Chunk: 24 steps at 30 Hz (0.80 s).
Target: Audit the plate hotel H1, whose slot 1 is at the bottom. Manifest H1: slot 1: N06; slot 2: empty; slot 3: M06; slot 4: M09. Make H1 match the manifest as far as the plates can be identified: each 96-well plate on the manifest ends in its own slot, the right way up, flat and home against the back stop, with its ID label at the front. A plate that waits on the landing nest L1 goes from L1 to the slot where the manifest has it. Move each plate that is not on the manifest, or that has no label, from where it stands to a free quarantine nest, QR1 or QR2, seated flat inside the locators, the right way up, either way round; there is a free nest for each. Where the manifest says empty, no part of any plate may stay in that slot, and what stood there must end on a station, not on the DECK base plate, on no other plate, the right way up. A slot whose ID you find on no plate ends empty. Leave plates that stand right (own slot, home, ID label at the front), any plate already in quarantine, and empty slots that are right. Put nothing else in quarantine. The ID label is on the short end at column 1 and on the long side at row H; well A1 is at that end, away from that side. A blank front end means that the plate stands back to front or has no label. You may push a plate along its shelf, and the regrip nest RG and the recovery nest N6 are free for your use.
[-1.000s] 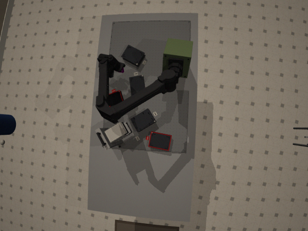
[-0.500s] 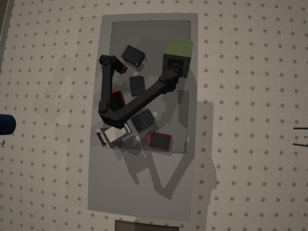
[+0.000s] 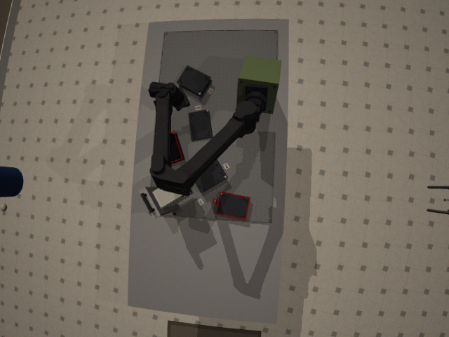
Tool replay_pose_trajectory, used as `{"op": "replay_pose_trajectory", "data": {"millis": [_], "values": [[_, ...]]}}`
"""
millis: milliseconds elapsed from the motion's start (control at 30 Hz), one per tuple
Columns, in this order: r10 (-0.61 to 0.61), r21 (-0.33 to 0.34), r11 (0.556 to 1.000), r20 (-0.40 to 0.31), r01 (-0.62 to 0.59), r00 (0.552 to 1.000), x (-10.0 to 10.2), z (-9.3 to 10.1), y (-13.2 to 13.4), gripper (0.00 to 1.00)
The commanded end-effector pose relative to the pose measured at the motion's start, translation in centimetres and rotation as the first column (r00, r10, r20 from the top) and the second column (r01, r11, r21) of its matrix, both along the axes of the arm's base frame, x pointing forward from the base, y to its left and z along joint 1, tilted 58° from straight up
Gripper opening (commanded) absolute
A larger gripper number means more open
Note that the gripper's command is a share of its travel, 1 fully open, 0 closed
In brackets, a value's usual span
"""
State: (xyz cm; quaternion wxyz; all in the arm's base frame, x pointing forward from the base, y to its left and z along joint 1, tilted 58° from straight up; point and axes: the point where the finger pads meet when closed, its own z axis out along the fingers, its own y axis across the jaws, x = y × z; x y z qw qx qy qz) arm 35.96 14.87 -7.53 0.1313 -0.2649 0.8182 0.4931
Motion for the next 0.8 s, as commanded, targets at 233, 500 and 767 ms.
{"op": "replay_pose_trajectory", "data": {"millis": [233,500,767], "values": [[-0.203,-0.048,0.979,-0.191,0.197,0.961,-1.5,1.8,-1.8,0.00],[-0.334,-0.099,0.943,-0.313,0.319,0.889,-3.8,2.8,-2.6,0.00],[-0.366,-0.119,0.930,-0.365,0.347,0.856,-5.1,3.6,-3.5,0.00]]}}
